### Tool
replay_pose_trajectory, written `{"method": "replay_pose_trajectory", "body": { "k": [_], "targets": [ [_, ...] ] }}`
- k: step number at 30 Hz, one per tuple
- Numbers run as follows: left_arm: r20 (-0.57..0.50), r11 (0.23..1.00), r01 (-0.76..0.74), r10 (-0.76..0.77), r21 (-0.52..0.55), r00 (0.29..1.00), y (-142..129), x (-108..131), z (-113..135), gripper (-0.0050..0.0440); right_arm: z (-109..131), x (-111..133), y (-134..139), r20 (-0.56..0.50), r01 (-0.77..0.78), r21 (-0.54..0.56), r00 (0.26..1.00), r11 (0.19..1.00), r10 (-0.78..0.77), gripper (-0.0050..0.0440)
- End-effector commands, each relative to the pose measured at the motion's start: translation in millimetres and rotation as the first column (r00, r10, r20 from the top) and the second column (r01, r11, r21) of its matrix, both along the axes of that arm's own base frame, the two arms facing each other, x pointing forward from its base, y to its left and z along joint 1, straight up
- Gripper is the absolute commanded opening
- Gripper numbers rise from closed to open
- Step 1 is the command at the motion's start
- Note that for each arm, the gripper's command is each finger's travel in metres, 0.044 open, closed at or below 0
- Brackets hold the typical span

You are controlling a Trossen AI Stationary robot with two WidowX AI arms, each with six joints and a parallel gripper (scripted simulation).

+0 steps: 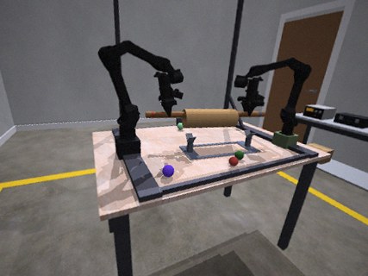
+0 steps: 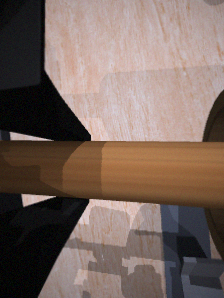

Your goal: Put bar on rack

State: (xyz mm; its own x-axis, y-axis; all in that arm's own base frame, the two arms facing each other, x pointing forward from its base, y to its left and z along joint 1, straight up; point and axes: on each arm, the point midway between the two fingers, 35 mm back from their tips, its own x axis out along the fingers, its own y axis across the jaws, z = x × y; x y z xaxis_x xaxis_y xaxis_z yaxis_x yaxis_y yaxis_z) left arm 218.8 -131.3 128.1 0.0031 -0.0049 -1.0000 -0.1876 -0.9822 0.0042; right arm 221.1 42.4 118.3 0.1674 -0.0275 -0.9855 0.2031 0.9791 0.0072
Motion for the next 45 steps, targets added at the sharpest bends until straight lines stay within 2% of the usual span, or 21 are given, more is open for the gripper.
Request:
{"method": "replay_pose_trajectory", "body": {
  "k": [1,13,16,18,30,33,35,45],
  "targets": [
    [0.017,1.000,0.003,-0.003,-0.016,1.000,4.6,-3.8,7.9,0.0050,14.7,4.8,-3.9,0.048,-0.005,0.015,0.999,1.000,0.004,0.0050],
    [0.016,1.000,-0.009,0.009,-0.014,1.000,19.3,-8.1,12.7,0.0050,21.4,7.4,-25.1,0.053,-0.017,0.010,0.998,1.000,0.017,0.0050],
    [0.038,1.000,-0.007,0.008,-0.026,0.999,14.1,-2.6,18.6,0.0050,20.2,6.9,-21.5,0.052,-0.014,0.011,0.999,1.000,0.014,0.0050],
    [0.014,1.000,-0.011,0.011,-0.013,1.000,20.9,-8.6,12.7,0.0050,22.0,7.8,-27.7,0.054,-0.018,0.007,0.998,1.000,0.017,0.0050],
    [0.014,1.000,-0.026,0.026,-0.012,1.000,37.5,-12.8,18.1,0.0050,28.5,10.3,-52.0,0.057,-0.033,0.001,0.998,0.999,0.033,0.0050],
    [0.036,0.999,-0.024,0.025,-0.023,0.999,32.5,-7.4,23.7,0.0050,27.3,9.9,-47.8,0.056,-0.029,0.003,0.998,1.000,0.029,0.0050],
    [0.012,0.999,-0.030,0.030,-0.011,0.999,42.4,-14.2,19.0,0.0050,30.0,11.1,-59.2,0.056,-0.036,-0.003,0.998,0.999,0.036,0.0050],
    [0.017,0.999,-0.049,0.049,-0.010,0.999,63.7,-18.3,27.4,0.0050,33.1,15.3,-90.8,0.036,-0.055,-0.005,0.998,0.998,0.055,0.0050]
  ]
}}
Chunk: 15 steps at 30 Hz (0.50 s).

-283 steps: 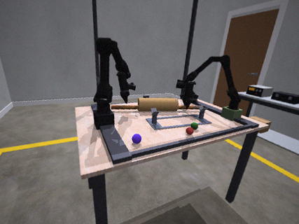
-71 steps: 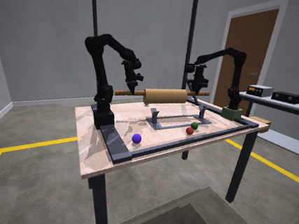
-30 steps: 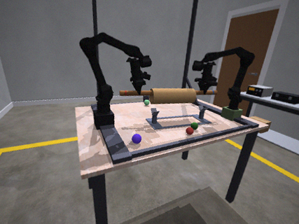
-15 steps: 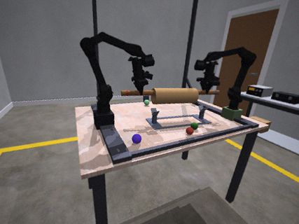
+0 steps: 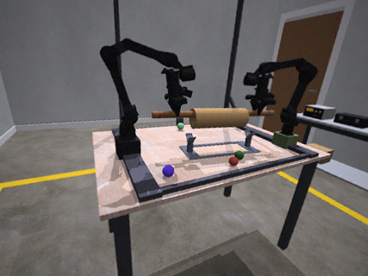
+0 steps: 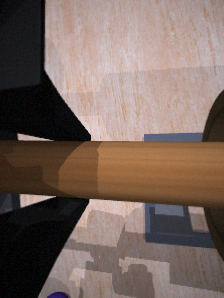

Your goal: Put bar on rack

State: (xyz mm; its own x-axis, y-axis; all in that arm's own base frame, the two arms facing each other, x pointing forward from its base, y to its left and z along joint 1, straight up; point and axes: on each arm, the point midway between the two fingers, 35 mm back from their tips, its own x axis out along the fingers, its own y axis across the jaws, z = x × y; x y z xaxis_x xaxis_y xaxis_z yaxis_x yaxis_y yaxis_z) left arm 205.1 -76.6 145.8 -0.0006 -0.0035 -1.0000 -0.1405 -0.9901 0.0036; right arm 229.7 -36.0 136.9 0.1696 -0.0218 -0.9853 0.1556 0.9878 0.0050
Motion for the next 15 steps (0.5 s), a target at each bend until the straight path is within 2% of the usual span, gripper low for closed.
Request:
{"method": "replay_pose_trajectory", "body": {
  "k": [1,5,8,15],
  "targets": [
    [0.020,1.000,-0.004,0.004,-0.010,1.000,11.5,-5.6,10.2,0.0050,15.5,7.1,-16.1,0.035,-0.009,-0.001,0.999,1.000,0.009,0.0050],
    [0.037,1.000,-0.004,0.005,-0.016,0.999,8.7,-1.5,14.5,0.0050,16.1,6.4,-13.2,0.041,-0.006,-0.002,0.999,1.000,0.006,0.0050],
    [0.016,1.000,-0.010,0.010,-0.003,1.000,19.1,-7.8,10.7,0.0050,17.2,8.2,-26.0,0.034,-0.014,-0.005,0.999,1.000,0.014,0.0050],
    [0.036,1.000,-0.023,0.023,-0.009,0.999,32.2,-7.1,20.9,0.0050,23.1,10.3,-47.3,0.037,-0.027,-0.009,0.999,1.000,0.027,0.0050]
  ]
}}
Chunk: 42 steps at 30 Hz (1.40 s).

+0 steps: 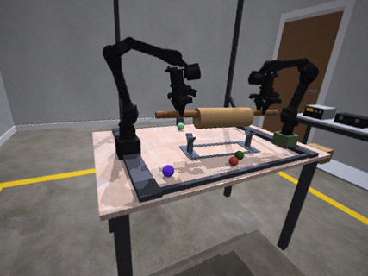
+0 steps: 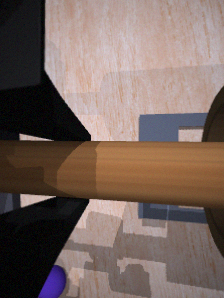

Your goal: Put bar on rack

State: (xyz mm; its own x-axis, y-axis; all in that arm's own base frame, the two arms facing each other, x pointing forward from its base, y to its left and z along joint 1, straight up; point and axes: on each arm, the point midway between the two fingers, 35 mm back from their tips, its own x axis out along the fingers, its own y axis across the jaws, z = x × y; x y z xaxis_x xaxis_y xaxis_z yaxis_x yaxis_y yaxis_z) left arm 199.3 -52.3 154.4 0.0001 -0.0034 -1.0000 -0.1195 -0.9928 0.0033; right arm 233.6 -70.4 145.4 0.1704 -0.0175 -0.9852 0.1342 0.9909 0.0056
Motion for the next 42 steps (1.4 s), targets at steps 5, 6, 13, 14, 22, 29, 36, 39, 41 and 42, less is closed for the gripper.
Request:
{"method": "replay_pose_trajectory", "body": {
  "k": [5,6,13,14,22,29,36,39,41,42],
  "targets": [
    [0.022,1.000,0.000,0.000,-0.008,1.000,6.4,-2.6,0.1,0.0050,7.0,2.9,-9.1,0.042,-0.005,-0.011,0.999,1.000,0.005,0.0050],
    [0.022,1.000,0.000,0.000,-0.008,1.000,6.4,-2.6,0.1,0.0050,7.0,2.9,-9.1,0.042,-0.005,-0.011,0.999,1.000,0.005,0.0050],
    [0.014,1.000,-0.003,0.003,-0.002,1.000,6.3,-4.2,-20.3,0.0050,-14.0,1.0,-10.0,0.032,-0.004,-0.018,0.999,1.000,0.004,0.0050],
    [0.007,1.000,-0.003,0.003,0.000,1.000,6.3,-4.0,-24.0,0.0050,-21.2,0.8,-9.9,0.013,-0.005,-0.011,1.000,1.000,0.005,0.0050],
    [0.030,1.000,0.000,0.001,-0.006,1.000,5.6,-0.4,-22.1,0.0050,-14.2,6.0,-11.5,0.052,-0.001,-0.024,0.999,1.000,0.003,0.0050],
    [0.037,1.000,-0.001,0.001,-0.008,0.999,5.2,1.3,-20.9,0.0050,-14.2,6.2,-10.9,0.054,-0.002,-0.020,0.999,1.000,0.004,0.0050],
    [0.019,1.000,-0.002,0.002,-0.003,1.000,6.2,-3.0,-31.1,0.0050,-24.8,2.0,-9.4,0.037,-0.003,-0.014,0.999,1.000,0.004,0.0050],
    [0.029,1.000,-0.002,0.002,-0.006,1.000,5.6,-0.6,-27.9,0.0050,-20.9,4.8,-10.5,0.049,-0.003,-0.018,0.999,1.000,0.004,0.0050],
    [0.029,1.000,-0.002,0.002,-0.006,1.000,5.6,-0.6,-27.9,0.0050,-20.9,4.8,-10.5,0.049,-0.003,-0.018,0.999,1.000,0.004,0.0050],
    [0.019,1.000,-0.003,0.003,-0.003,1.000,6.1,-2.8,-33.7,0.0050,-28.0,1.7,-9.4,0.035,-0.003,-0.014,0.999,1.000,0.004,0.0050]
  ]
}}
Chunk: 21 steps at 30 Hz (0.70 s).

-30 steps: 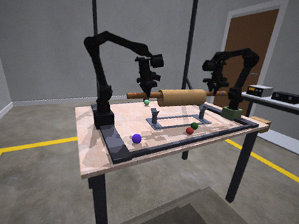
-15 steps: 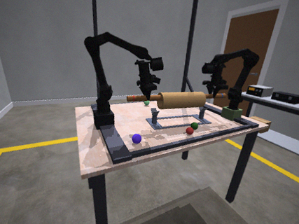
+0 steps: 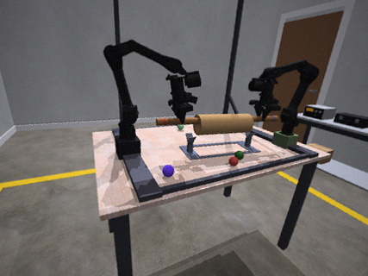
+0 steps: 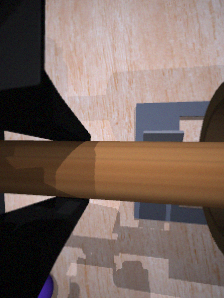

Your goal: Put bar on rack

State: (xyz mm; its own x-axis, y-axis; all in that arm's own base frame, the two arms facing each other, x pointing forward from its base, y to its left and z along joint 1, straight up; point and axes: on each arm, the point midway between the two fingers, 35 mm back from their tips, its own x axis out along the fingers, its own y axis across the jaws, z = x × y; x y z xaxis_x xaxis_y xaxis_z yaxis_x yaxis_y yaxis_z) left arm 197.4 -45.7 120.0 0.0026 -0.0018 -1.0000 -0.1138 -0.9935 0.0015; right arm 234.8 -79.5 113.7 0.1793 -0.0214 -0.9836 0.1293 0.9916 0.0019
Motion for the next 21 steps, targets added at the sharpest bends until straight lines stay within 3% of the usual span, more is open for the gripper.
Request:
{"method": "replay_pose_trajectory", "body": {
  "k": [1,13,16,18,21],
  "targets": [
    [0.017,1.000,0.003,-0.002,-0.005,1.000,-0.5,-0.9,-0.3,0.0050,2.5,0.5,-0.4,0.026,0.001,-0.008,1.000,1.000,-0.001,0.0050],
    [-0.001,1.000,-0.004,0.004,0.000,1.000,-0.7,-0.9,-15.9,0.0050,-15.0,0.2,-0.9,0.004,0.000,-0.001,1.000,1.000,0.000,0.0050],
    [0.017,1.000,-0.003,0.004,-0.005,1.000,-1.2,1.3,-9.3,0.0050,-4.5,3.1,-1.8,0.035,0.001,-0.012,0.999,1.000,0.000,0.0050],
    [-0.001,1.000,-0.005,0.005,0.000,1.000,-0.4,-1.0,-20.7,0.0050,-20.1,0.0,-0.9,0.002,0.001,-0.001,1.000,1.000,-0.001,0.0050],
    [0.007,1.000,-0.005,0.005,-0.002,1.000,-0.4,-1.0,-22.4,0.0050,-20.2,0.9,-1.3,0.016,0.001,-0.006,1.000,1.000,-0.001,0.0050]
  ]
}}
